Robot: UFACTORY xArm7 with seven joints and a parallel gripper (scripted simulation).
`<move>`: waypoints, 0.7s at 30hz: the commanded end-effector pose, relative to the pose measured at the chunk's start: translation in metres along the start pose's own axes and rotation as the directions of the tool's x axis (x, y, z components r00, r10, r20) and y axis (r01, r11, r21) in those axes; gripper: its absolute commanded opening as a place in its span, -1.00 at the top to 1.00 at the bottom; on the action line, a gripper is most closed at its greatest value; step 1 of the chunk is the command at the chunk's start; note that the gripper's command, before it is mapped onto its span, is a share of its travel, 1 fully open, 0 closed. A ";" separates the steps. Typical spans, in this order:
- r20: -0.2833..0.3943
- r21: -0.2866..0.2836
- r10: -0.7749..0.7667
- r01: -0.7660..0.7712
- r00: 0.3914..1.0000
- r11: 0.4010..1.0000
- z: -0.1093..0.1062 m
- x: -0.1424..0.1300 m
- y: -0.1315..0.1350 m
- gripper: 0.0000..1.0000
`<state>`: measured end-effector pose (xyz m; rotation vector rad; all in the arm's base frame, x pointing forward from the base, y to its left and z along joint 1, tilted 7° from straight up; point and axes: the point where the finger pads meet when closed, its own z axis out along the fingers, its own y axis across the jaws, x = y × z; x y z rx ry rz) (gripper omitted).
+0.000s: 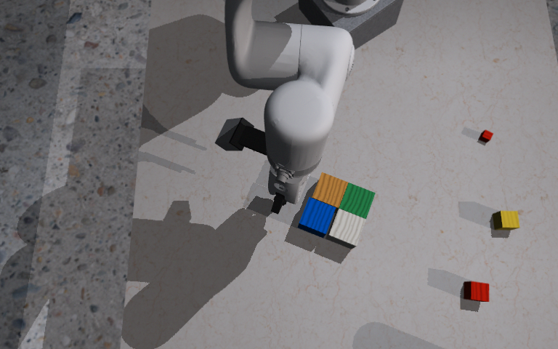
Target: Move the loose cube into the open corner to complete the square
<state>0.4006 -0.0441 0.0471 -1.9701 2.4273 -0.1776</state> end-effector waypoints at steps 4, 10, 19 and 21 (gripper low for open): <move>-0.001 0.004 0.000 0.000 1.000 1.000 0.018 0.000 -0.002 0.01; -0.001 0.004 0.000 0.000 1.000 1.000 0.036 0.000 -0.002 0.01; -0.001 0.004 0.000 0.000 1.000 1.000 0.055 0.000 -0.002 0.01; -0.001 0.004 0.000 0.000 1.000 1.000 0.060 0.000 -0.002 0.01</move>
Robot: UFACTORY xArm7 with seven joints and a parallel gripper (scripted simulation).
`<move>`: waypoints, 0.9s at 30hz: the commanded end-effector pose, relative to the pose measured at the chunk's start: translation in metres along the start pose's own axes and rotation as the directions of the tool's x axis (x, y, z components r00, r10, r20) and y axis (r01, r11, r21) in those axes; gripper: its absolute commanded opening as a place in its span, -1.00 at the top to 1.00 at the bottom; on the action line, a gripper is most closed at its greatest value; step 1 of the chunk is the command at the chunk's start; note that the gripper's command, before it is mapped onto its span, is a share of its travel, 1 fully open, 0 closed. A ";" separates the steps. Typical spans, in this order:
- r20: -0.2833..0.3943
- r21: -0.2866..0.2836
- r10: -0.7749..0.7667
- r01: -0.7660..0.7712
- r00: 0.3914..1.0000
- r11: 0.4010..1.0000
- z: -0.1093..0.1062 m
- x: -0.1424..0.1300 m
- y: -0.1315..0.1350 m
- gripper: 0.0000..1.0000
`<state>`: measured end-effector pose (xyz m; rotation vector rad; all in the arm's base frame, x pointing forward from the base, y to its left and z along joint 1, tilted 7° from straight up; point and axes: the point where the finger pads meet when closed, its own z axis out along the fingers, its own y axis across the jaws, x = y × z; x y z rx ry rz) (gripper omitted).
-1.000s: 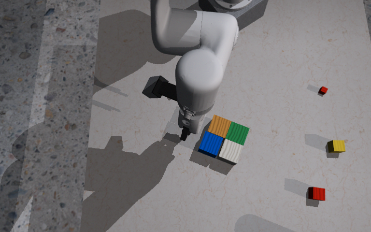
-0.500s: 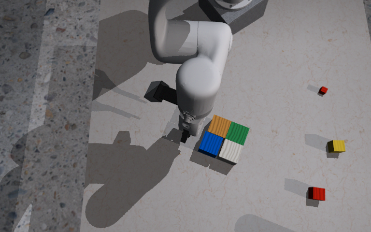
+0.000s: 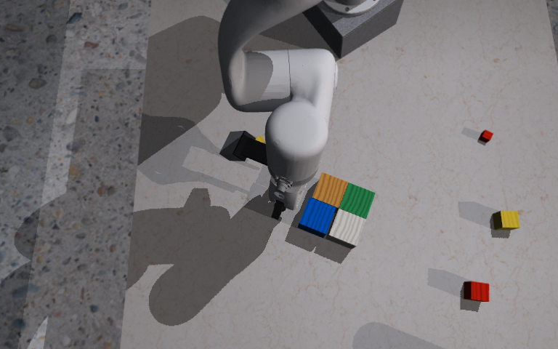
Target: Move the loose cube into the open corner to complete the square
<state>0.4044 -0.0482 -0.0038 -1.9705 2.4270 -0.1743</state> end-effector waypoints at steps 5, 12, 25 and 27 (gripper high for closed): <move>-0.002 0.005 0.000 0.000 1.000 1.000 0.020 0.000 -0.002 0.01; -0.002 0.005 0.000 0.000 1.000 1.000 0.026 0.000 -0.002 0.01; -0.002 0.005 0.000 0.000 1.000 1.000 0.029 0.000 -0.002 0.01; -0.002 0.005 0.000 0.000 1.000 1.000 0.029 0.000 -0.002 0.01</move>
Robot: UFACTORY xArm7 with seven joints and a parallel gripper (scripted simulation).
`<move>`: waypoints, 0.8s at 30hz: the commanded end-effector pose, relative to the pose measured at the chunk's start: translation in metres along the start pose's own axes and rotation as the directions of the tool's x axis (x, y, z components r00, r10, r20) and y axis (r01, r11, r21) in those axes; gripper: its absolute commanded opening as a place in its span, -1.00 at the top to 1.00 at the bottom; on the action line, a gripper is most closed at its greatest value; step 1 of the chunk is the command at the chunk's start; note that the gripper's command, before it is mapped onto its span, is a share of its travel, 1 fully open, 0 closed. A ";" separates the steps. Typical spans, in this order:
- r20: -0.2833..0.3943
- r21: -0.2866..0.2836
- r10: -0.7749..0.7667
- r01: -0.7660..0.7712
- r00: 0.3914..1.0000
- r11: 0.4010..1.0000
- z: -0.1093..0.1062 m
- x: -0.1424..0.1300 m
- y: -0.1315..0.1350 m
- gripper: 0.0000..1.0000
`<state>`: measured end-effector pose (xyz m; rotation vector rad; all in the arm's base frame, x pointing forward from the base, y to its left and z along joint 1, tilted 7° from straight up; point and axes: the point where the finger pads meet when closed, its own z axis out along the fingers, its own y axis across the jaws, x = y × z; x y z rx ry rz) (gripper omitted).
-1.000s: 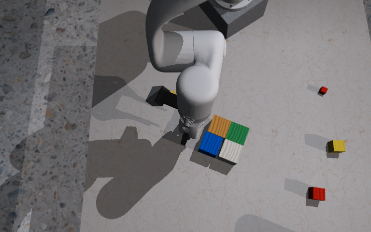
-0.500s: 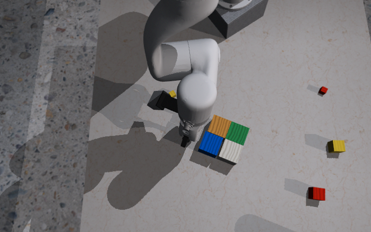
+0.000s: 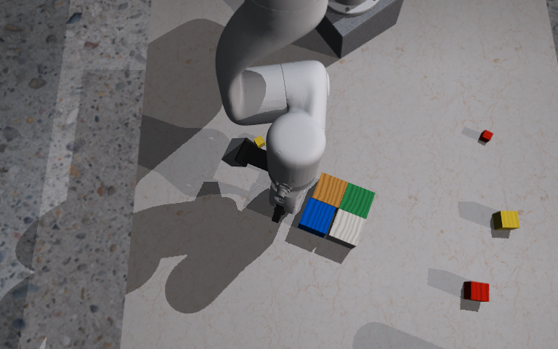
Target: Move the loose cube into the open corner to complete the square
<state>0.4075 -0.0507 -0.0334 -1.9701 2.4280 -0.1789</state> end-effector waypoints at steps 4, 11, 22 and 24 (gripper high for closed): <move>0.000 0.003 0.000 0.000 1.000 1.000 -0.001 0.000 -0.001 0.01; 0.000 0.003 0.000 0.000 1.000 1.000 -0.001 0.000 -0.001 0.01; 0.000 0.003 0.000 0.000 1.000 1.000 -0.001 -0.002 -0.002 0.01; 0.000 0.003 0.000 0.000 1.000 1.000 -0.001 -0.003 -0.002 0.01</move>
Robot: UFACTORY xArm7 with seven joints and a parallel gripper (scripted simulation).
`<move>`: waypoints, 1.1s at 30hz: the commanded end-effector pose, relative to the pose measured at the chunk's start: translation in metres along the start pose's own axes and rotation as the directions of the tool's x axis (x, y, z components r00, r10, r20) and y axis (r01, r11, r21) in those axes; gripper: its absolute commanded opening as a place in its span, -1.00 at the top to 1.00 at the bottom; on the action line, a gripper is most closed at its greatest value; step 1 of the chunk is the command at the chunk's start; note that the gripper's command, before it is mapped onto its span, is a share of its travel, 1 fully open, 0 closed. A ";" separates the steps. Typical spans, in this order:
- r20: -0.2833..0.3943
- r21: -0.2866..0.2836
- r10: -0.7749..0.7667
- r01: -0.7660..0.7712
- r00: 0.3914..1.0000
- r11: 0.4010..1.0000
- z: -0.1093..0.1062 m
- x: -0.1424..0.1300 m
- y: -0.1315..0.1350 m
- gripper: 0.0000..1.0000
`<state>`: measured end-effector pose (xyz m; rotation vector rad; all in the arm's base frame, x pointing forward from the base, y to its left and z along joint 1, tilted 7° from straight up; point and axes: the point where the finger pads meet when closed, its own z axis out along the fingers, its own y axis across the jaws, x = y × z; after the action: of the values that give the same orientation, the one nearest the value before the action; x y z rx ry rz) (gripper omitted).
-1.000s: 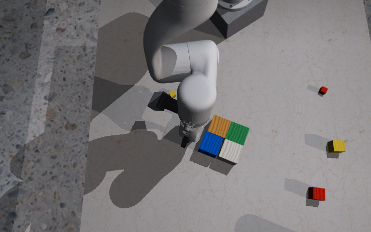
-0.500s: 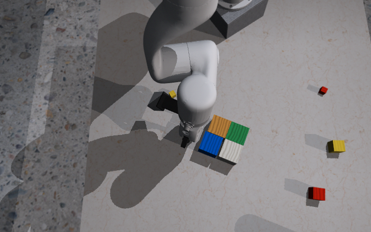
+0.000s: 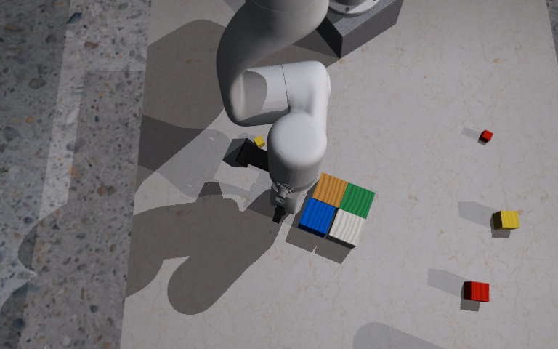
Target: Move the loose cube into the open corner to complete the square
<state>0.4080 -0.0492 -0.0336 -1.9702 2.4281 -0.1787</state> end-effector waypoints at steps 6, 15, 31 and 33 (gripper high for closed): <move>0.000 0.003 0.000 0.000 1.000 1.000 -0.001 -0.005 -0.002 0.01; 0.000 0.003 0.000 0.000 1.000 1.000 -0.001 -0.007 -0.003 0.01; 0.000 0.003 0.000 0.000 1.000 1.000 -0.001 -0.007 -0.003 0.01; 0.000 0.003 0.000 0.000 1.000 1.000 -0.001 -0.007 -0.003 0.01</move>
<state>0.4107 -0.0425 -0.0339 -1.9704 2.4281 -0.1788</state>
